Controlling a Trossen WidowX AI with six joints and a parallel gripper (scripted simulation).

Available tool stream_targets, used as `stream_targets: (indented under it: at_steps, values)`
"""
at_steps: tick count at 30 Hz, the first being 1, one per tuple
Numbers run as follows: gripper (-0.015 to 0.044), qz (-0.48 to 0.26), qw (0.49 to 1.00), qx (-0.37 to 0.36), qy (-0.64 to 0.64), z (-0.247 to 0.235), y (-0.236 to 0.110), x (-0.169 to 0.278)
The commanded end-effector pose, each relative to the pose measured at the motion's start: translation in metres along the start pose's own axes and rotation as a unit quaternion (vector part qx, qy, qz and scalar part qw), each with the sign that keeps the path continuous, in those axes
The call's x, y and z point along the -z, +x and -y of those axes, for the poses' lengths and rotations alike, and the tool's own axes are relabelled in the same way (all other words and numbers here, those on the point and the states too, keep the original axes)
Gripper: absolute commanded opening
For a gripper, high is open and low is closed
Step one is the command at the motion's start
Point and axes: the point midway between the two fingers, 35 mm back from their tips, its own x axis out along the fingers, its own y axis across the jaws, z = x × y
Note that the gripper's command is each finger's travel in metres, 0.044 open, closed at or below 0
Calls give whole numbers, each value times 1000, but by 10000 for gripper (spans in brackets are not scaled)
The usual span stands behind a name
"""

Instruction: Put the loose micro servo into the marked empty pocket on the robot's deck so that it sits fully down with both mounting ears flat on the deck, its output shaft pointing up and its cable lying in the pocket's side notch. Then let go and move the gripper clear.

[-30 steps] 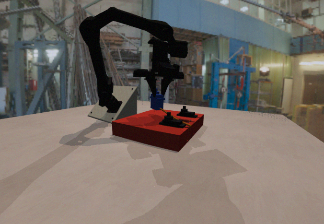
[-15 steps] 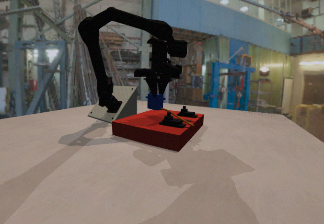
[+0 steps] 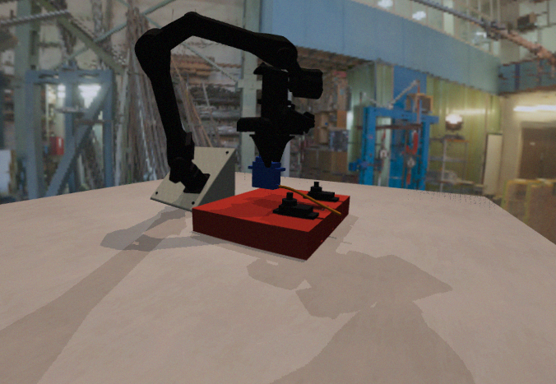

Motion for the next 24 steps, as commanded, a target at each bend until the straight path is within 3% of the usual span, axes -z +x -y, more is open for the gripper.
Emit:
stream_targets:
  at_steps: [1,24]
  values:
    - [0,4,1000,-1,-1,-1,-2,-14]
    - [0,5,1000,-1,-5,-4,-3,-98]
